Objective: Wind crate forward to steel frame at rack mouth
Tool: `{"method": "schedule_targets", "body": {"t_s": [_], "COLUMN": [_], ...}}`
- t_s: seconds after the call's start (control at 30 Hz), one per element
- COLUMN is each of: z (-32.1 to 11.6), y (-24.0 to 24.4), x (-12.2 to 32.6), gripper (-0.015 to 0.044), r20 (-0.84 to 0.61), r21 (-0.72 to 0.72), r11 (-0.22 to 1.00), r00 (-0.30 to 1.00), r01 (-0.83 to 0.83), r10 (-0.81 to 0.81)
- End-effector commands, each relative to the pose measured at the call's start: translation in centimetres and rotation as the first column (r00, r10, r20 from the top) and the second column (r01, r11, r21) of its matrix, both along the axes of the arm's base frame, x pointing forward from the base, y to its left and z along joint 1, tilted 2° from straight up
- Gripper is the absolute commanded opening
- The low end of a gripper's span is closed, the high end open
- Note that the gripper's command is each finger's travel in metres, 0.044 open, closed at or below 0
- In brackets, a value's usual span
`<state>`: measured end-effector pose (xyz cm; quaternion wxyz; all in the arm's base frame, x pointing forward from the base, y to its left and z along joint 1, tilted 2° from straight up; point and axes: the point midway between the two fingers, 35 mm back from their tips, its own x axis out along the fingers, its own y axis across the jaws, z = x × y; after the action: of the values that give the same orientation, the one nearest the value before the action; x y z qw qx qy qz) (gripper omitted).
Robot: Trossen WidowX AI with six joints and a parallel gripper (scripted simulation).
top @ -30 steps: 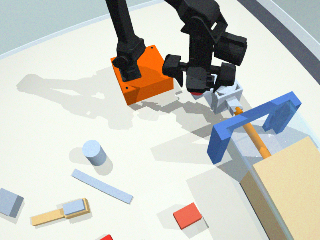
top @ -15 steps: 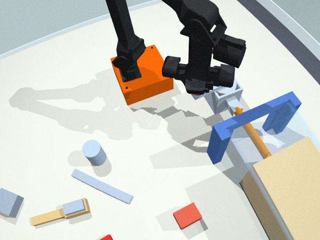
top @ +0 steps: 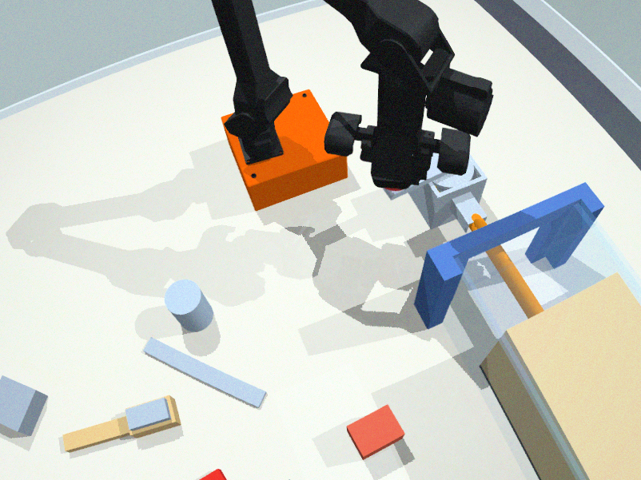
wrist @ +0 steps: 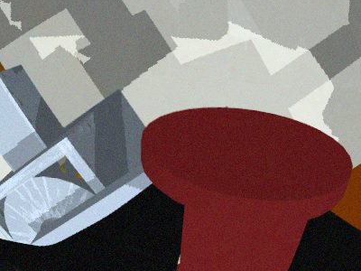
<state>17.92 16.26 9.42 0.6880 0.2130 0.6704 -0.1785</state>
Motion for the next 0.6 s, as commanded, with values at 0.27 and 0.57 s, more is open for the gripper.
{"method": "schedule_targets", "body": {"t_s": [0.27,0.57], "z": [-0.28,-0.24], "y": [0.08,0.21], "x": [0.17,0.79], "gripper": [0.0,0.0], "r20": [-0.003,-0.002], "r21": [0.004,0.004], "r11": [1.0,1.0], "r00": [1.0,1.0], "r01": [-0.005,-0.005], "r10": [0.006,0.006]}}
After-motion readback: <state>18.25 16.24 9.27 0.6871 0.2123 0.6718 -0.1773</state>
